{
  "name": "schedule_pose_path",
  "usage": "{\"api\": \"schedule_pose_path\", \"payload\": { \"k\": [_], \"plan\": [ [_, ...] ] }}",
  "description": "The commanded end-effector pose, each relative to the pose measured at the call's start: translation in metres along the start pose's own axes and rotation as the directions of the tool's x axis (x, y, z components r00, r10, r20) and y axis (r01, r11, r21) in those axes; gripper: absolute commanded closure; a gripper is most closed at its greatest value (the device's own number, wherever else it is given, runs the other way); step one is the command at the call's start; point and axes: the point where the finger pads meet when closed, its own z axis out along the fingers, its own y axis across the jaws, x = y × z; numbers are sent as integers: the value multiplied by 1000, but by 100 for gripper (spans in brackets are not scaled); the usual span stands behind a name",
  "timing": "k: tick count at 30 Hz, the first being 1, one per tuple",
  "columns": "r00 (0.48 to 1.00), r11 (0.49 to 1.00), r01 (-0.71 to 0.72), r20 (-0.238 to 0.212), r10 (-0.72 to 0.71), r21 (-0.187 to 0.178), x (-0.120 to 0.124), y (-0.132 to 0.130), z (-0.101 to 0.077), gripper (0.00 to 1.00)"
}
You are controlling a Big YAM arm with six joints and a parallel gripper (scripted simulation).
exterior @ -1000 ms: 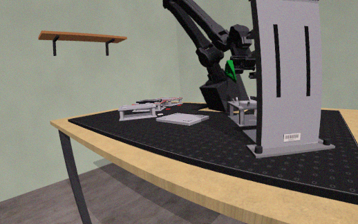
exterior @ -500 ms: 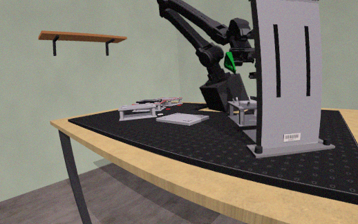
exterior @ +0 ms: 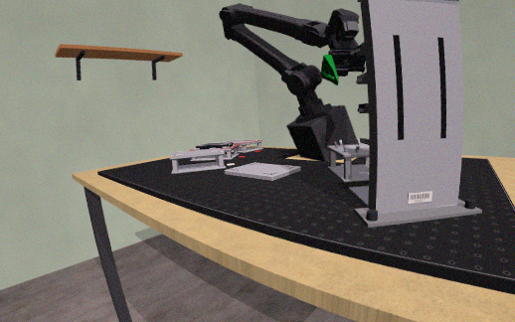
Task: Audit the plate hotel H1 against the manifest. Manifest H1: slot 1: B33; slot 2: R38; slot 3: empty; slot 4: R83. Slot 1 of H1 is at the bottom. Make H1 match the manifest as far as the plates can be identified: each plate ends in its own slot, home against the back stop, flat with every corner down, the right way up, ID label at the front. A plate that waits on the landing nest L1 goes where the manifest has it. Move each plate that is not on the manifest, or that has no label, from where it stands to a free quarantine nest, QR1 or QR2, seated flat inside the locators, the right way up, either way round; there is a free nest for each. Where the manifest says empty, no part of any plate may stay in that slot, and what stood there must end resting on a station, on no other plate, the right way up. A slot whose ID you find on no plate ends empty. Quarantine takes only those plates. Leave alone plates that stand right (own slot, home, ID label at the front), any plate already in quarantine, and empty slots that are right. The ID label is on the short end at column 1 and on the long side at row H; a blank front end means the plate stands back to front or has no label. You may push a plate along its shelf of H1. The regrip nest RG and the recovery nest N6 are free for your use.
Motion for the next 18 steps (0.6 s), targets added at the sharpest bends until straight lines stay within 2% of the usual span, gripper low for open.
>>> {"api": "schedule_pose_path", "payload": {
  "k": [1, 2, 3, 13, 14, 17, 18],
  "plan": [
    [1000, 1000, -11, -5, 11, -5, 2, 0, -6, 0],
    [999, 999, -41, 25, 41, -11, -25, 2, -11, 0],
    [998, 999, -52, 35, 52, -14, -36, 2, -15, 0],
    [998, 998, -56, 34, 56, -17, -59, 1, -42, 0],
    [1000, 1000, -12, -5, 12, -5, -27, 0, -35, 0],
    [1000, 1000, -12, -6, 12, -8, -27, 0, -35, 0],
    [999, 999, -31, -9, 31, 6, -25, -2, -26, 0]
  ]
}}
